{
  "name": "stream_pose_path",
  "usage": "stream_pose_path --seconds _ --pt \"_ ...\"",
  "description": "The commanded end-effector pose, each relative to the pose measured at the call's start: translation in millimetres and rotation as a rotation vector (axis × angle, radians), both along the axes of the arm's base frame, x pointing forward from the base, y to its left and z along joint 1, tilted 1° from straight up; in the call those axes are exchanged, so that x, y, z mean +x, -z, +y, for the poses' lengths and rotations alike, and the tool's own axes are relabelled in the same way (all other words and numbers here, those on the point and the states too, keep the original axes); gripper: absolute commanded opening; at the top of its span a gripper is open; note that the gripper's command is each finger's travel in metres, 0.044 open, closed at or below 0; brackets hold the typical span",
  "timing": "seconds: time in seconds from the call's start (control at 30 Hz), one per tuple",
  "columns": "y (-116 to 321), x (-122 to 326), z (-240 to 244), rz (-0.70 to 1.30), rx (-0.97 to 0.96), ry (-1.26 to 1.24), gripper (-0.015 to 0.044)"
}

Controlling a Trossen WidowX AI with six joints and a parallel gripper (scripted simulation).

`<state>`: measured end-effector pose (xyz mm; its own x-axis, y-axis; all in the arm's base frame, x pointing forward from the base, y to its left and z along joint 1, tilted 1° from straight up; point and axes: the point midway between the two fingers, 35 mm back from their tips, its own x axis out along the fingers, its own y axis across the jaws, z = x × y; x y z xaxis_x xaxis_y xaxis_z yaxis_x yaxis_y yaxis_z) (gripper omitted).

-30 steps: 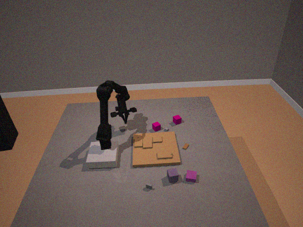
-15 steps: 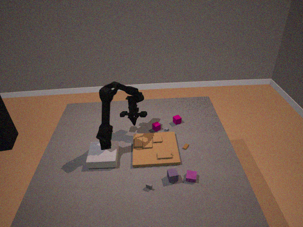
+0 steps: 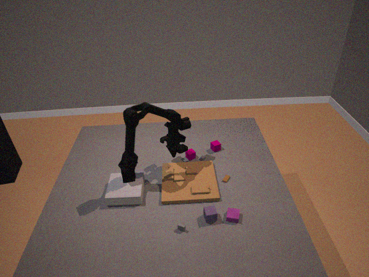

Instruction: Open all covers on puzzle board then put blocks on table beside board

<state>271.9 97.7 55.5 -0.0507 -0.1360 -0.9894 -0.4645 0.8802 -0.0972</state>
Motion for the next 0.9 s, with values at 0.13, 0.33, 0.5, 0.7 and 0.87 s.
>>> stream_pose_path --seconds 0.13,0.33,0.5,0.7,0.87 --pt "-4.2 19.1 -34.5 -0.053 0.056 0.300 0.0000" --pt "-7.8 31.9 -66.1 -0.095 0.100 0.550 0.0000" --pt "-9.4 36.0 -79.4 -0.112 0.117 0.650 0.0000" --pt "-9.4 36.0 -79.4 -0.112 0.117 0.650 0.0000" --pt "-9.4 36.0 -79.4 -0.112 0.117 0.650 0.0000"
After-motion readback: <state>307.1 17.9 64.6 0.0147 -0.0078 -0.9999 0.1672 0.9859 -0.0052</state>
